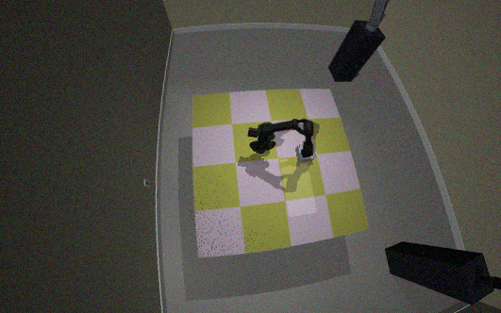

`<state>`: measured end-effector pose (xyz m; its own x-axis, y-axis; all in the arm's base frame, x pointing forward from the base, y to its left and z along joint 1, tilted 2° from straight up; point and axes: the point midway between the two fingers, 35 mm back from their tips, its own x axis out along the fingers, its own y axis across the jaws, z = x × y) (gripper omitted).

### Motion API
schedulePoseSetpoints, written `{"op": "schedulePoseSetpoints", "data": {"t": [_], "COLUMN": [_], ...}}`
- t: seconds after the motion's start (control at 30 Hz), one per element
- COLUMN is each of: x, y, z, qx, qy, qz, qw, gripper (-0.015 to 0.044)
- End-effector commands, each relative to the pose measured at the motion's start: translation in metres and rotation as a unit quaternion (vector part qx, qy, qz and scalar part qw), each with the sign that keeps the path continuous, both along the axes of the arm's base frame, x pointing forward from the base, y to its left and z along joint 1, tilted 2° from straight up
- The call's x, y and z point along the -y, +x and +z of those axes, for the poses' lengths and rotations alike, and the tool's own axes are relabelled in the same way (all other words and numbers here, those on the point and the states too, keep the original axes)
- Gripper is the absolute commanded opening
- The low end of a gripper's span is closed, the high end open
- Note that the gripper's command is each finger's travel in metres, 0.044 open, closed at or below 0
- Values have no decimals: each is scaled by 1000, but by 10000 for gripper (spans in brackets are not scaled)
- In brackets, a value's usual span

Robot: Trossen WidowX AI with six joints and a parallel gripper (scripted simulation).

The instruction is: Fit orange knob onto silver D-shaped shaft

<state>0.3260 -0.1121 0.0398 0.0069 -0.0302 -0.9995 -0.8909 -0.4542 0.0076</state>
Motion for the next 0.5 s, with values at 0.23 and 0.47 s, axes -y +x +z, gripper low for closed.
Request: {"op": "schedulePoseSetpoints", "data": {"t": [0.23,0.47], "x": [1,1], "y": [0,0], "z": [-1,0], "qx": [0,0], "qy": [-2,-2], "qz": [3,3], "qw": [1000,1000], "gripper": [0,0]}}
